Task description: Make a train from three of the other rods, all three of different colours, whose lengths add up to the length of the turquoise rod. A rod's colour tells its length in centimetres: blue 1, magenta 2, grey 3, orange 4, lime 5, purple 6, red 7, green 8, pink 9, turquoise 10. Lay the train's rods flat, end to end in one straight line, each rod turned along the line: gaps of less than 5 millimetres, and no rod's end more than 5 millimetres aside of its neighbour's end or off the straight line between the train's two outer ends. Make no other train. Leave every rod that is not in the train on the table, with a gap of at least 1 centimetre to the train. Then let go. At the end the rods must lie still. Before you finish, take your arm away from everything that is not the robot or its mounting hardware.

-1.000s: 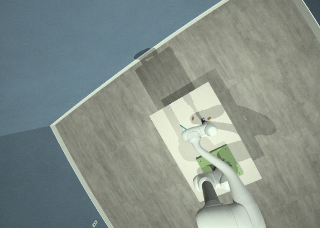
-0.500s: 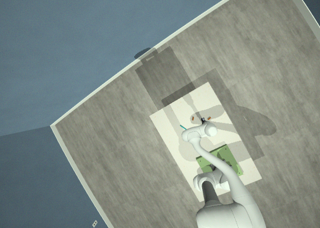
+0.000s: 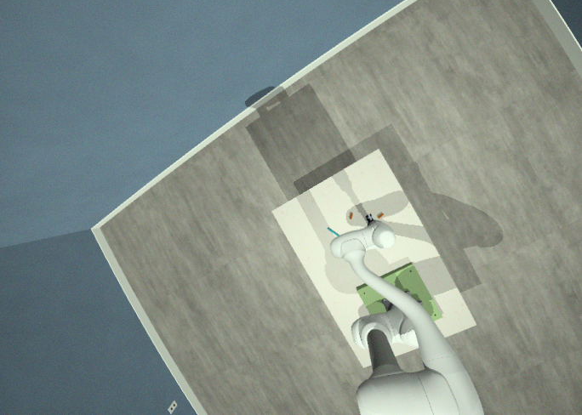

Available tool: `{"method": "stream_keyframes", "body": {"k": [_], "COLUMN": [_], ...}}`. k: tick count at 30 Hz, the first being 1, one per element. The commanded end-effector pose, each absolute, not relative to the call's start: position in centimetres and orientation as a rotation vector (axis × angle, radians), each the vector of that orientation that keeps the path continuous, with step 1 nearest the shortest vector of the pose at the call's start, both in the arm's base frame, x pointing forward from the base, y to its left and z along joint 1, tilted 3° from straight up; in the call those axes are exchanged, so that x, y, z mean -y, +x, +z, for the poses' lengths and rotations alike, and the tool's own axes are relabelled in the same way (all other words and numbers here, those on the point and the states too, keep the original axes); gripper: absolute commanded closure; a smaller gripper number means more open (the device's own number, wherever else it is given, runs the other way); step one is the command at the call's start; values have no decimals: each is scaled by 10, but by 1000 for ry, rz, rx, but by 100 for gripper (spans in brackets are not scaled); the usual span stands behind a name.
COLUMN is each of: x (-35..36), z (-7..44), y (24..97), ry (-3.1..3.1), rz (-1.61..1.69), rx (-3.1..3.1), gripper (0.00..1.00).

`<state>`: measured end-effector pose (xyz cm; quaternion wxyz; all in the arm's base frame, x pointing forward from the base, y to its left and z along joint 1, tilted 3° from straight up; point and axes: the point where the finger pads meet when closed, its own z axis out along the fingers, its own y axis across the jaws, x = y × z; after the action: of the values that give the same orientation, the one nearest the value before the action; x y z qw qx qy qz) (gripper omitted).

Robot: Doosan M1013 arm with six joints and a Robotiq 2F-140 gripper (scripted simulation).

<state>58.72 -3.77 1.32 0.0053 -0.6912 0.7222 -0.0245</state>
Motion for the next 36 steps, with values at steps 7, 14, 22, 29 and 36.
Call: {"method": "stream_keyframes", "body": {"k": [7, 14, 22, 29, 36], "x": [37, 36, 35, 35, 35], "z": [39, 66, 99, 102, 102], "y": [586, 585, 584, 583, 583], "ry": [-2164, -2164, -2164, -2164, -2164], "rz": [-76, -76, -76, -76, -76], "rx": [-2261, -2261, -2261, -2261, -2261], "gripper": [85, 85, 85, 0, 0]}}
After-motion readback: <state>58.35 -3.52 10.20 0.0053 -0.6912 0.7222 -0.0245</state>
